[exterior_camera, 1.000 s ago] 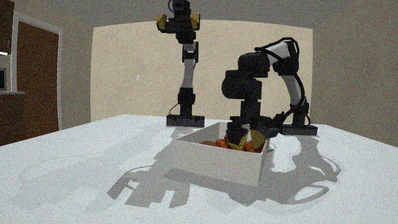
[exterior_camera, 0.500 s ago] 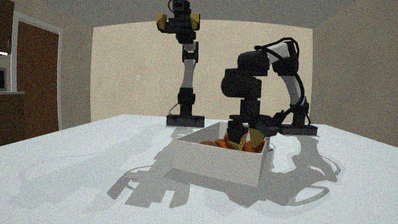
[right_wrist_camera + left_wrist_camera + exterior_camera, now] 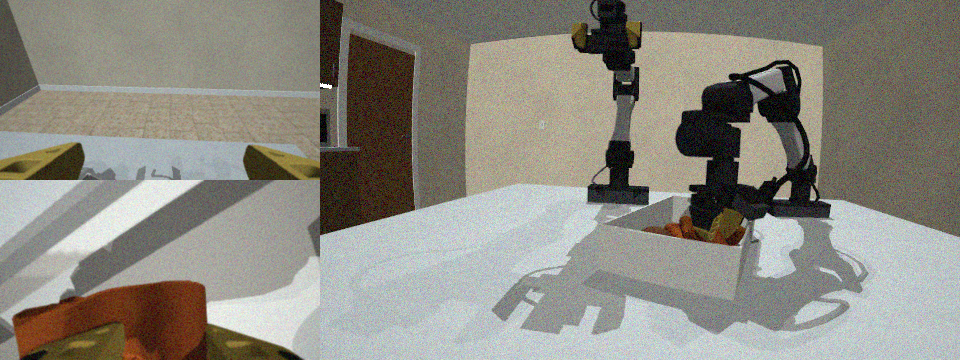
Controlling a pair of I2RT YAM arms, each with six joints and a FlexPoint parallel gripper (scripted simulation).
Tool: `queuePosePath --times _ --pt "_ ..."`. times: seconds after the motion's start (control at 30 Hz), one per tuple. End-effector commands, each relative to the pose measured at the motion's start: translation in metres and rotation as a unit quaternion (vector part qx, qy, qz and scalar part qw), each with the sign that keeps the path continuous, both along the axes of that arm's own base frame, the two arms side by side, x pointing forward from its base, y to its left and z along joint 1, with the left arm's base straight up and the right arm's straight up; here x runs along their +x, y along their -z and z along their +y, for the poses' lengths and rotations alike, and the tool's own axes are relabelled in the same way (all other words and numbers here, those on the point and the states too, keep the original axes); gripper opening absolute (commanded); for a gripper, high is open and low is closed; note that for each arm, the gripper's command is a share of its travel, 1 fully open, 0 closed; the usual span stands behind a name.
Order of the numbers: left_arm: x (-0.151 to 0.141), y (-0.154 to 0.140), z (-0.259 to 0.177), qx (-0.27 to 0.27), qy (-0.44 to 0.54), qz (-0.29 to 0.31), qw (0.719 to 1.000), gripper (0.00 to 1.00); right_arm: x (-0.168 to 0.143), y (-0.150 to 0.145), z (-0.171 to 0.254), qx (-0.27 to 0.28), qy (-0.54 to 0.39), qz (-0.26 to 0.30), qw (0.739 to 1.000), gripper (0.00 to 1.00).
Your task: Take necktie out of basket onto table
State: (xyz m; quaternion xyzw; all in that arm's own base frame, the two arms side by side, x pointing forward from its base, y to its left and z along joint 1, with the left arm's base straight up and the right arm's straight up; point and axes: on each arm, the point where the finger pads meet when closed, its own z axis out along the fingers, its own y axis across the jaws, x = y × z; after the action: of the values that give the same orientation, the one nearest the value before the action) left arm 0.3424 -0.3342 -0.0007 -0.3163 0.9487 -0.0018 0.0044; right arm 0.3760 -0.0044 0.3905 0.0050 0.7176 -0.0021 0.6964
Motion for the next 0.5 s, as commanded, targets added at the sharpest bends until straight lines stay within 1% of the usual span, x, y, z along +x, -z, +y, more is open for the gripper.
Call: queuePosePath --times 0.0,0.03,0.47 --pt "-0.0016 0.0042 -0.0038 0.0 -0.001 0.007 1.0 0.44 0.0 0.0 0.0 0.0 0.0 0.0 1.0 1.0" --pt "-0.0016 0.0042 -0.0038 0.0 -0.001 0.007 1.0 0.44 0.0 0.0 0.0 0.0 0.0 0.0 1.0 1.0" --pt "-0.0019 0.0043 -0.0035 0.0 -0.001 0.008 1.0 0.24 0.0 0.0 0.0 0.0 0.0 0.0 1.0 1.0"
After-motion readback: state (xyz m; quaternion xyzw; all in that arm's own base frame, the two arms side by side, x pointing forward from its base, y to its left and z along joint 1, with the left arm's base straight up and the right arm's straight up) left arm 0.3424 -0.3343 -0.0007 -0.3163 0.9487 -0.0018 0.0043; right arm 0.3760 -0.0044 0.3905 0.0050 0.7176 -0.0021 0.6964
